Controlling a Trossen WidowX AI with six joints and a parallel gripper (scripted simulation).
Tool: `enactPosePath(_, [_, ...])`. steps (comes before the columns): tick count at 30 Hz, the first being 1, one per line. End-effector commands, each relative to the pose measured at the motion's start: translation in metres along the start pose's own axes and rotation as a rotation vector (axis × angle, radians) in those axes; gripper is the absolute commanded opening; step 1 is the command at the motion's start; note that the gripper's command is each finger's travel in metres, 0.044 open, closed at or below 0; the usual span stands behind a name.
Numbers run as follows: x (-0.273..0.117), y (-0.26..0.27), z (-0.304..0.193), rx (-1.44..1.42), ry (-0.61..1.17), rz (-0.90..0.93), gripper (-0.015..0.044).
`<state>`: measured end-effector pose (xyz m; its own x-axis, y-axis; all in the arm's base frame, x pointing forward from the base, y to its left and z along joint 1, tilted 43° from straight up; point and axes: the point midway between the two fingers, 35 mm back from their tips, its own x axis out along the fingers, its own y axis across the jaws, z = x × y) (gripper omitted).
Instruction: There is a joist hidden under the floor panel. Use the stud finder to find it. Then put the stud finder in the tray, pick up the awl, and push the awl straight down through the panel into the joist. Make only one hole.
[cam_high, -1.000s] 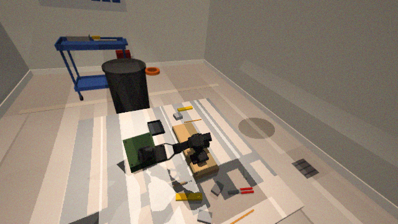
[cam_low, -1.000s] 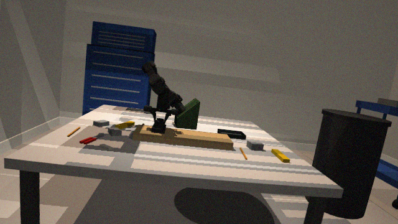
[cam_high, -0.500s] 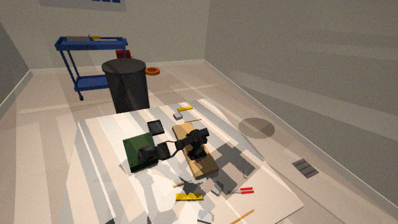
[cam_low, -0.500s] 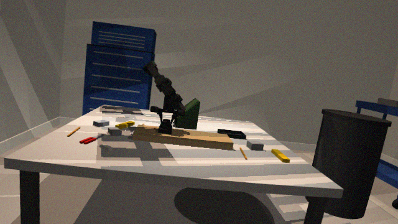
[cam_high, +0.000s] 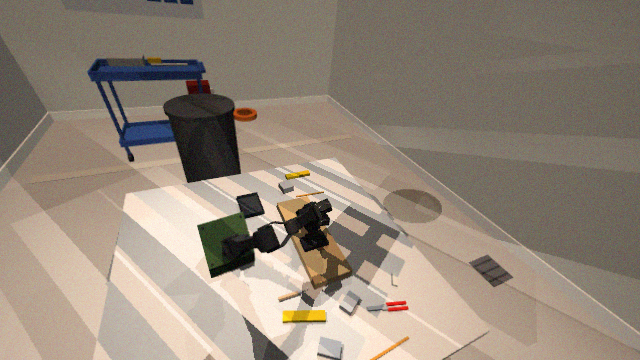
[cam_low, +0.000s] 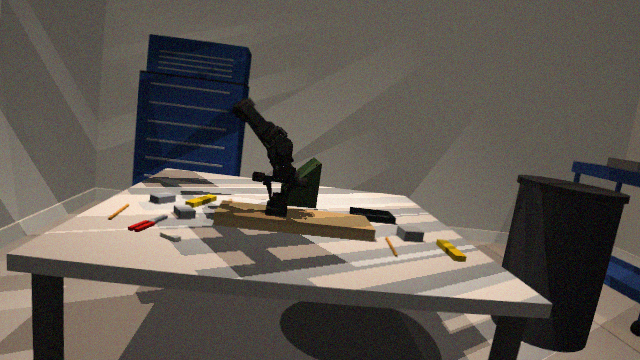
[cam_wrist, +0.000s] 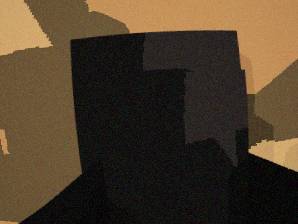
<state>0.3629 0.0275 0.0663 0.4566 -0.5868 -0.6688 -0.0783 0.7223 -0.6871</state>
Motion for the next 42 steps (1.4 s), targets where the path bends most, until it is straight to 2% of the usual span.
enactPosePath(1, [0.0, 0.014, 0.0, -0.006, 0.0, 0.015, 0.0])
enactPosePath(42, [-0.002, 0.113, -0.001, -0.004, -0.001, 0.019, 0.0])
